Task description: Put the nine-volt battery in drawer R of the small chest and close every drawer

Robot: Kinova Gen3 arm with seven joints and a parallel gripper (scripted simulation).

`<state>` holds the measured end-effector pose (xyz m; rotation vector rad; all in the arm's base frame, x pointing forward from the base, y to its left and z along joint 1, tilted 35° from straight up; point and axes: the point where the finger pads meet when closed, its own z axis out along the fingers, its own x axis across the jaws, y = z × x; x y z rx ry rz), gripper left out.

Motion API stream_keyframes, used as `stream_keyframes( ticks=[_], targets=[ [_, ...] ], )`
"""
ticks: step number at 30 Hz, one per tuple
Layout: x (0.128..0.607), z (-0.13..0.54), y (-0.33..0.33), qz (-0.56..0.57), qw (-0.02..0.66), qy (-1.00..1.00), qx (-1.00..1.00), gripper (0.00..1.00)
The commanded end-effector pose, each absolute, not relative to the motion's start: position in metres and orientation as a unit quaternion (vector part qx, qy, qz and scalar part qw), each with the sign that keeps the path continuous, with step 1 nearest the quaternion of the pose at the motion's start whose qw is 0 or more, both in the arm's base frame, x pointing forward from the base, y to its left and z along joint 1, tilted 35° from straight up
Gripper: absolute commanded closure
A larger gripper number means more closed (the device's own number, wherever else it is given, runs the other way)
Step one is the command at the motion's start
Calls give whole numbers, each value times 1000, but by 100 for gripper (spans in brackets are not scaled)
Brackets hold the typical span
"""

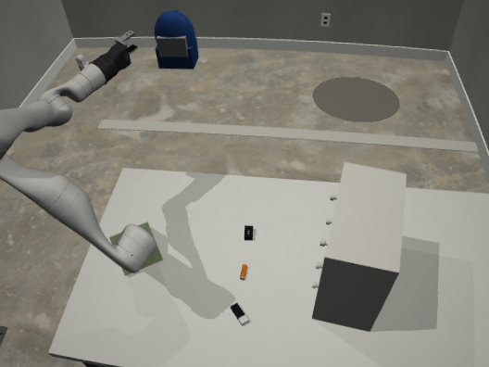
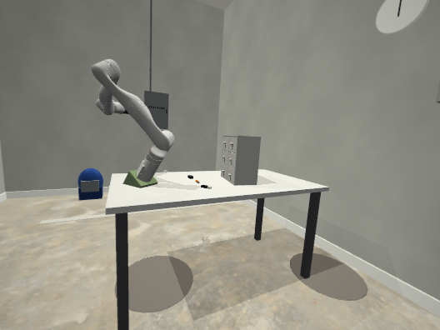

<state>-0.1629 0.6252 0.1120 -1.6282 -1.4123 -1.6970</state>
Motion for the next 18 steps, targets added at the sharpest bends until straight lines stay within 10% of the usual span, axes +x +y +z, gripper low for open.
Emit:
stream_keyframes(
  ticks=[1,18],
  targets=[
    [-163,115,627,-605,200,-503,-584,0],
    [-129,157,632,-628,184,-462,-599,0]
  ],
)
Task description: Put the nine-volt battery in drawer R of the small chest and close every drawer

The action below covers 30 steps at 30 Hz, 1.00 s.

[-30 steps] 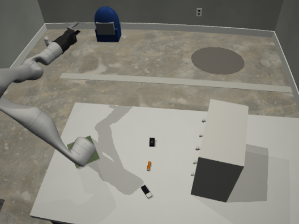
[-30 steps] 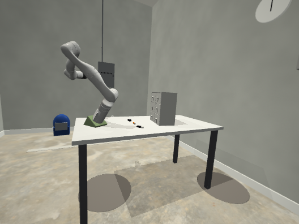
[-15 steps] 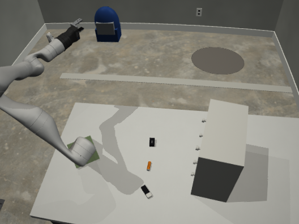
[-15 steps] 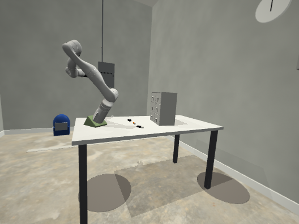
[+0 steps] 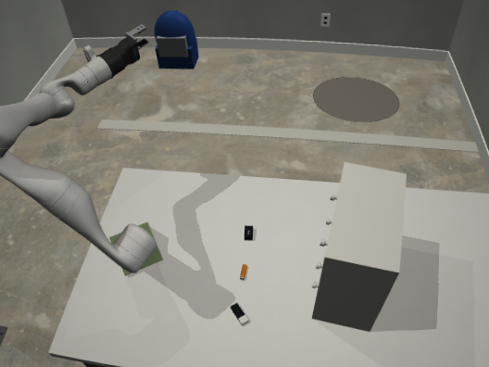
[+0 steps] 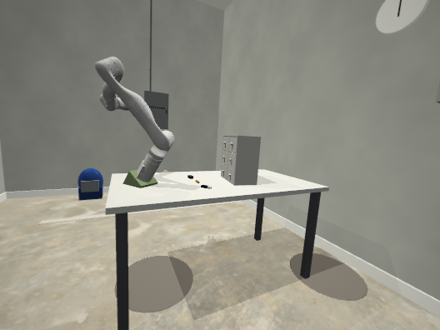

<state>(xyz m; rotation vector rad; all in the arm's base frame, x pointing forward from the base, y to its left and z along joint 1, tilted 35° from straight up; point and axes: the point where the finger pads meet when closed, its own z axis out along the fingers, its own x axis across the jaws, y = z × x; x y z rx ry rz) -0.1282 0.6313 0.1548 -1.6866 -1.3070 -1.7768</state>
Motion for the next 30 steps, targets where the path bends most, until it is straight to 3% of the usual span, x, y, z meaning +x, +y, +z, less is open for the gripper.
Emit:
stream_keyframes(
  ticks=[1,3,11,12,19,20,28,30],
  targets=[
    [-129,157,632,-628,184,-462,-599,0],
    [-110,177,633,-638,173,-440,-607,0],
    [-110,177,633,-638,173,-440,-607,0],
    [-91,198,632,-648,162,-419,-616,0],
    [-91,198,632,-648,162,-419,-616,0],
    [-71,217,630,-656,149,-397,-625,0],
    [-71,217,630,-656,149,-397,-625,0],
    [-50,236,625,-663,135,-374,-634,0]
  ],
)
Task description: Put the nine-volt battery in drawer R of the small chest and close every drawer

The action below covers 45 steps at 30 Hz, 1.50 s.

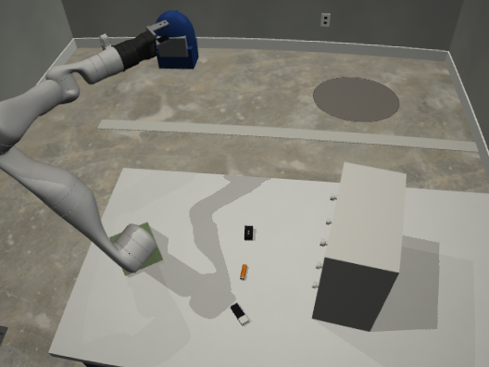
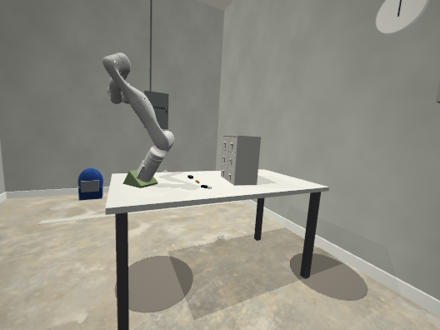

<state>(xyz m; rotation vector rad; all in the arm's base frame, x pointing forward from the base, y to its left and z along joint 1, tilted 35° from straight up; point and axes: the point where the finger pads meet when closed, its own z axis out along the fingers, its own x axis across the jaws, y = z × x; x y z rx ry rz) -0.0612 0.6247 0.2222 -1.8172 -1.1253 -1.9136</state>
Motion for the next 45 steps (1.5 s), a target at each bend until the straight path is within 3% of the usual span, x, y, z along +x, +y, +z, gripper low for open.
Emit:
stream_keyframes(
  ticks=[1,45],
  targets=[
    [-50,236,625,-663,135,-374,-634,0],
    [52,317,581,-676,50,-264,-686,0]
  ],
)
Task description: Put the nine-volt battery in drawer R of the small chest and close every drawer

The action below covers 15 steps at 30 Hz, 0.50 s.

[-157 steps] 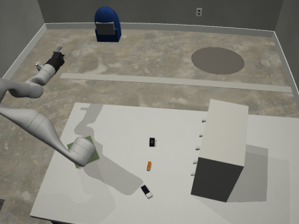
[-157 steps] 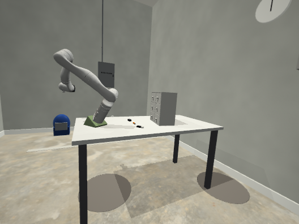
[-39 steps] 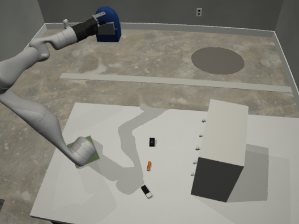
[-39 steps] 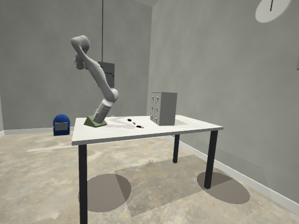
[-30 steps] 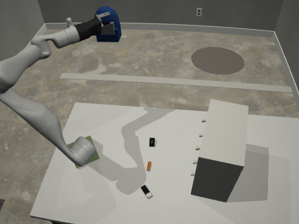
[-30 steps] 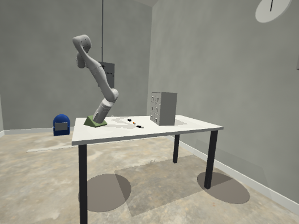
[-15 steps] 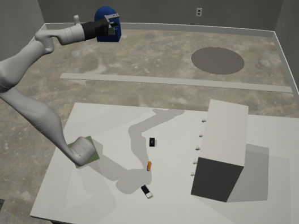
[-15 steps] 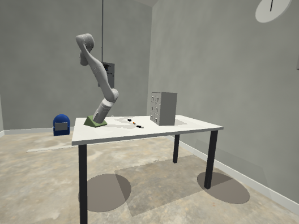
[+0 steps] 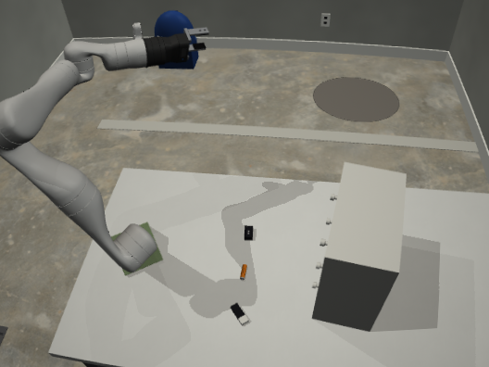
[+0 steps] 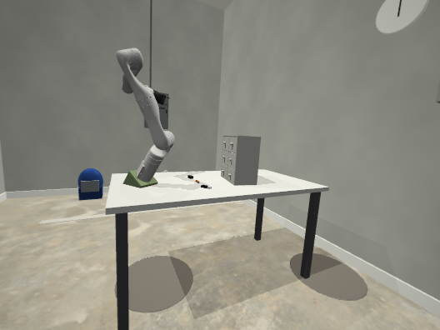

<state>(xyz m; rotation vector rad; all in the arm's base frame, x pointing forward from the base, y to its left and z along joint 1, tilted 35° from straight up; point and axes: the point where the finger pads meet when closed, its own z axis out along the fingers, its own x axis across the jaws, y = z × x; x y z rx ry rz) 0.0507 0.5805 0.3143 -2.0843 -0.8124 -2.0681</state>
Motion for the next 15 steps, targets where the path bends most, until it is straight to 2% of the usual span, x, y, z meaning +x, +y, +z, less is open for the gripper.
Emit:
stream_keyframes(
  ticks=[1,4,5,12,13,15],
  targets=[
    [52,317,581,-676,50,-264,-686,0],
    [52,317,581,-676,50,-264,-686,0],
    [71,330,568,-674,31,-242,-697,0],
    [71,330,568,-674,31,-242,-697,0],
    [90,342,554,-670,12,-221,-709,0],
    [90,342,554,-670,12,-221,-709,0]
  ],
)
